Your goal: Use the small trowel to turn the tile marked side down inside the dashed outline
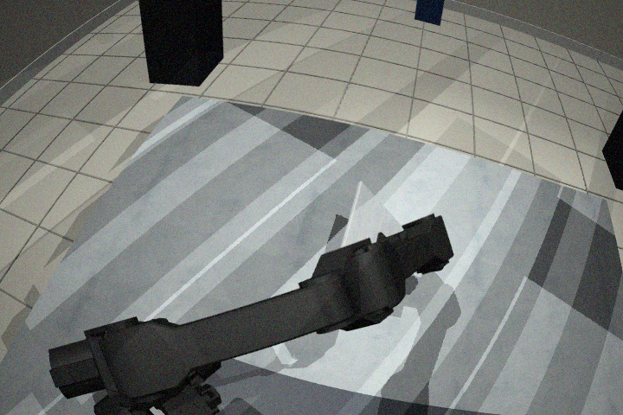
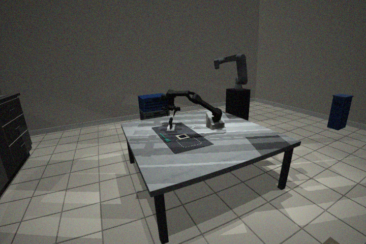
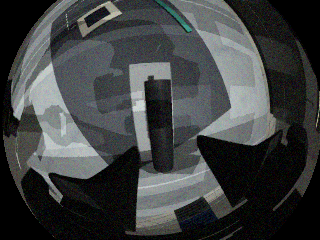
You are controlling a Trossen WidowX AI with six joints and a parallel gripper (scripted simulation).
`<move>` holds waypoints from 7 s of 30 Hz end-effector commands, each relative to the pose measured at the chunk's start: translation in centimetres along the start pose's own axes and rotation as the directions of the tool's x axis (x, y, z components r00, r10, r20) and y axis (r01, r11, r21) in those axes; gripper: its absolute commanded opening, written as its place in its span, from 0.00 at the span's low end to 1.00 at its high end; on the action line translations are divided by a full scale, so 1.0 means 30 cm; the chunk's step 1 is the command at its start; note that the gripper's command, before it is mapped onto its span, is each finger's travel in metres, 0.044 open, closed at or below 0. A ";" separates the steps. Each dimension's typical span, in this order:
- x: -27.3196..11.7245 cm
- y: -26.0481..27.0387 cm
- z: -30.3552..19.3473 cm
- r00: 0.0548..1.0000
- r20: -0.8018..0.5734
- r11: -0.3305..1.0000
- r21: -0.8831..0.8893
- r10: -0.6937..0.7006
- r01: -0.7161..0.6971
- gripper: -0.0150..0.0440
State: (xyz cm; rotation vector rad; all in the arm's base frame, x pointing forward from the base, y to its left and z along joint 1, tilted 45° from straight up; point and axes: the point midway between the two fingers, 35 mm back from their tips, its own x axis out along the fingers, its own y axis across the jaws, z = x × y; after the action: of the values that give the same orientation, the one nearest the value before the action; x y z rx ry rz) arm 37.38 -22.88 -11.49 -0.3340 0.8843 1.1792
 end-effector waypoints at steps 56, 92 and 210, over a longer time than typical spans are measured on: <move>0.055 -0.056 -0.059 0.923 -0.124 0.094 0.981 -0.365 0.169 0.76; 0.072 0.046 -0.012 0.774 -0.098 -0.689 0.536 -0.625 -0.489 0.76; 0.071 0.097 0.338 0.698 0.154 -0.672 0.191 -0.699 -0.715 0.25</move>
State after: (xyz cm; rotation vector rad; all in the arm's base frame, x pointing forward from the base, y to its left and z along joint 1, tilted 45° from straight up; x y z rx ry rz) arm 39.04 -15.55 -8.16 2.2856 0.6475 -0.6778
